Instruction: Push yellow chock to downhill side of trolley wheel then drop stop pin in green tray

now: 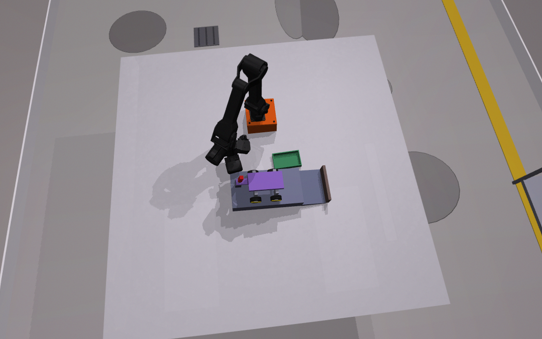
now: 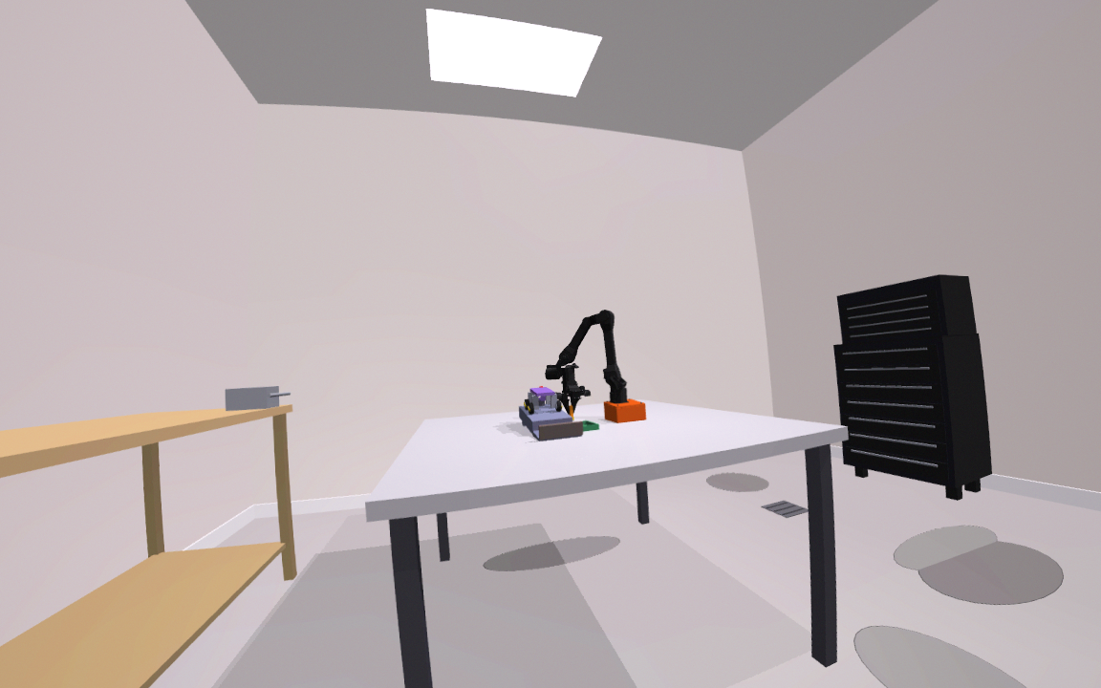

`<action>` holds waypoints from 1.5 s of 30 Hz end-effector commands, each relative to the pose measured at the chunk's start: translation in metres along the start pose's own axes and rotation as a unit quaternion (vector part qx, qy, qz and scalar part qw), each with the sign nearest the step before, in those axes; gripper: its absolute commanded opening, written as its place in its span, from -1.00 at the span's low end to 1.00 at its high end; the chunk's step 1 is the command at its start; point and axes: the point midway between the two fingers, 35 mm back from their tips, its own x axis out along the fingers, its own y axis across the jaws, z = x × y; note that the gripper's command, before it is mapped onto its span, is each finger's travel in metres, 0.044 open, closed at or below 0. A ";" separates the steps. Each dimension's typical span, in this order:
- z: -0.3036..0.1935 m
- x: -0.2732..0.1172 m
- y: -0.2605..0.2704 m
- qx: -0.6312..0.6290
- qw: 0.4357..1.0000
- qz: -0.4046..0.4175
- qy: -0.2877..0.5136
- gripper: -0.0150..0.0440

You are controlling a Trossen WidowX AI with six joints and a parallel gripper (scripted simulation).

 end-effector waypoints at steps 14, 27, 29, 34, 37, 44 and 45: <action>0.001 -0.030 0.002 0.002 1.000 0.001 -0.003 -0.49; 0.001 -0.075 0.002 0.002 1.000 0.001 -0.003 -0.49; 0.001 -0.082 0.002 0.002 1.000 0.001 -0.003 -0.49; 0.001 -0.099 0.002 0.002 1.000 0.001 -0.003 -0.49; 0.001 -0.109 0.002 0.002 1.000 0.001 -0.003 -0.49; 0.000 -0.133 0.001 0.002 1.000 0.001 -0.003 -0.49; 0.000 -0.136 0.000 0.002 1.000 0.001 -0.003 -0.49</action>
